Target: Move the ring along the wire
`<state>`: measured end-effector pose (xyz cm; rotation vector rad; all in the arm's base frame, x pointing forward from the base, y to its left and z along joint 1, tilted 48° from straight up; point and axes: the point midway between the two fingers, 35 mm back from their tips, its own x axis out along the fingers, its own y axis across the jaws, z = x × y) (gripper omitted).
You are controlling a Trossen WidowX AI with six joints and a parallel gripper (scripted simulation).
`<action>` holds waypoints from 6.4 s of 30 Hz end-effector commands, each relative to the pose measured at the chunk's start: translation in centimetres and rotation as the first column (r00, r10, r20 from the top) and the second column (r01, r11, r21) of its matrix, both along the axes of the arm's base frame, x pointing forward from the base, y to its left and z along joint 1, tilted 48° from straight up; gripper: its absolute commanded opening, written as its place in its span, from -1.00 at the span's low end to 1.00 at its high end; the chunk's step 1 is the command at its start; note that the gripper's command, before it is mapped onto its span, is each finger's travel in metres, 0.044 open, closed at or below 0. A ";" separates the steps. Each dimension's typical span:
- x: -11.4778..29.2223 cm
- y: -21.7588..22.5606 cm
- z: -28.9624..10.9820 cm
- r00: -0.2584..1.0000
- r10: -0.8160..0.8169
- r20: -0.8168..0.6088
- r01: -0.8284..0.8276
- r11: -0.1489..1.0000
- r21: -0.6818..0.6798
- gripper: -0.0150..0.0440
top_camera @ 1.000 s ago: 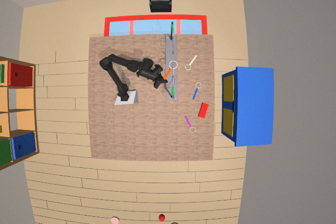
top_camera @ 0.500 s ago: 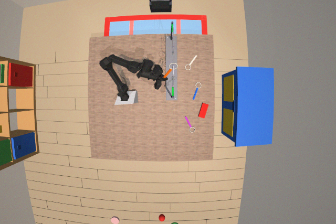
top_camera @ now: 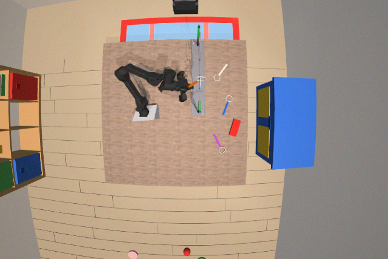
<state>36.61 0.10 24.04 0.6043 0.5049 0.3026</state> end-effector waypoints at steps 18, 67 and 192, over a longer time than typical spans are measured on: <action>-0.1 2.5 2.6 1.000 -0.009 -0.027 0.021 0.873 0.488 -1.00; 0.2 1.8 10.4 0.996 0.015 -0.085 0.086 -0.092 0.992 -1.00; 0.1 6.0 -13.5 0.997 -0.066 0.046 0.051 0.960 0.275 -1.00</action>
